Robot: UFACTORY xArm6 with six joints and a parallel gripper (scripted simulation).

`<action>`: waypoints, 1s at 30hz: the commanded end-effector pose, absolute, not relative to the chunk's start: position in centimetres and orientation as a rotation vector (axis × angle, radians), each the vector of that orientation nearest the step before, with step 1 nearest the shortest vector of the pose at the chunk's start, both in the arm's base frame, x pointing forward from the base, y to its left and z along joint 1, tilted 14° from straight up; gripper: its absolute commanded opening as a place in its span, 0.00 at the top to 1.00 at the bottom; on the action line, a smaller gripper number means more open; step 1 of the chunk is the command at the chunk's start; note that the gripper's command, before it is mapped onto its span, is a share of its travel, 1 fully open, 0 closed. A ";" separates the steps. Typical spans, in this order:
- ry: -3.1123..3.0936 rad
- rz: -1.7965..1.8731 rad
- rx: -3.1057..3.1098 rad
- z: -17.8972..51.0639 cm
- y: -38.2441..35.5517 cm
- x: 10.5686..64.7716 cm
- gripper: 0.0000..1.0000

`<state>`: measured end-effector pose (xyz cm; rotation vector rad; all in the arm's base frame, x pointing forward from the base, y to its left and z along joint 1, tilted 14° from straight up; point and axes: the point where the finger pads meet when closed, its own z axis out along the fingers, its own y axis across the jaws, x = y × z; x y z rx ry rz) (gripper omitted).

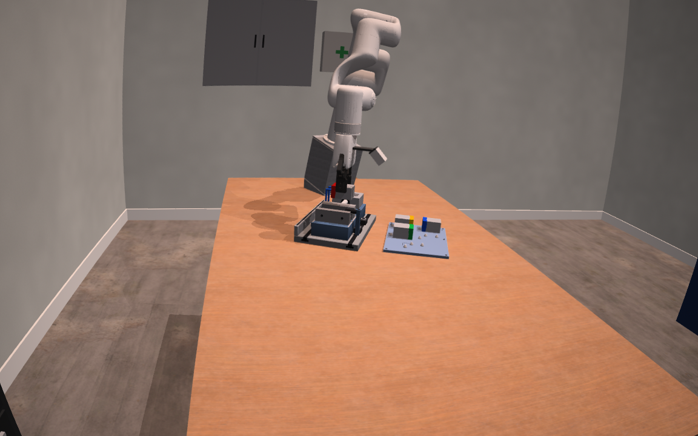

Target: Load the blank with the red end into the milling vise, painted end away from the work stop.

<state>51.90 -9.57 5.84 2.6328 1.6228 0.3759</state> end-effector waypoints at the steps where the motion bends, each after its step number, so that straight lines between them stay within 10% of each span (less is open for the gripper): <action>1: 1.626 0.387 2.629 5.8 -10.9 51.9 1.00; 30: 1.626 0.386 2.628 5.4 -13.0 51.5 1.00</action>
